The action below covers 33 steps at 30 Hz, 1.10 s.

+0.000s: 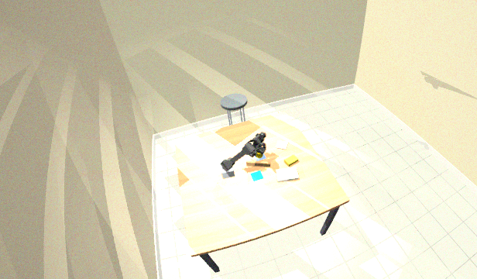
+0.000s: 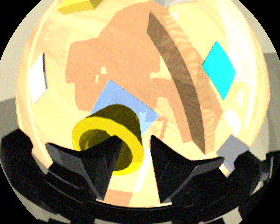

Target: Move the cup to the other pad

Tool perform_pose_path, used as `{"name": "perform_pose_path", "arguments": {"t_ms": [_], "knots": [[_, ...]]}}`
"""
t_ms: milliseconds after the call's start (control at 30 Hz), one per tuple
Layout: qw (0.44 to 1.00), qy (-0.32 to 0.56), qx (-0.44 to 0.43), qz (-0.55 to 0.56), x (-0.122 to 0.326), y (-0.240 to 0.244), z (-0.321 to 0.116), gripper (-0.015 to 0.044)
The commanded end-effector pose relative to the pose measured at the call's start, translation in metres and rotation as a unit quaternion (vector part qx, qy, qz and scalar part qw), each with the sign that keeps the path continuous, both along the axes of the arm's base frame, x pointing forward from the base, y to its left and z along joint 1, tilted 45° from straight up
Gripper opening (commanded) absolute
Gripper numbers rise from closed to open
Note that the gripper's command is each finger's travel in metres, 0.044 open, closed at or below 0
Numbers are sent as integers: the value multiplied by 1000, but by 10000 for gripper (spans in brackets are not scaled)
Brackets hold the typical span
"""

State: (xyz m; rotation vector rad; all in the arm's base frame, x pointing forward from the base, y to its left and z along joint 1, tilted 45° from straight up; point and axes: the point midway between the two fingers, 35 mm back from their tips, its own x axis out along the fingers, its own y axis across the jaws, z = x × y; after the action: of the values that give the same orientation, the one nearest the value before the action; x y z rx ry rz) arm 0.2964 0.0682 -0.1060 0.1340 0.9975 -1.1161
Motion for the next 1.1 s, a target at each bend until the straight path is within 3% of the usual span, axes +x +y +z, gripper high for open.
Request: {"name": "perform_pose_path", "arguments": {"t_ms": [0, 833, 1067], "knots": [[1000, 3, -4, 3, -1, -2, -1, 167], [1000, 1, -1, 0, -1, 0, -1, 0], [1000, 2, 0, 1, -1, 13, 12, 0]]}}
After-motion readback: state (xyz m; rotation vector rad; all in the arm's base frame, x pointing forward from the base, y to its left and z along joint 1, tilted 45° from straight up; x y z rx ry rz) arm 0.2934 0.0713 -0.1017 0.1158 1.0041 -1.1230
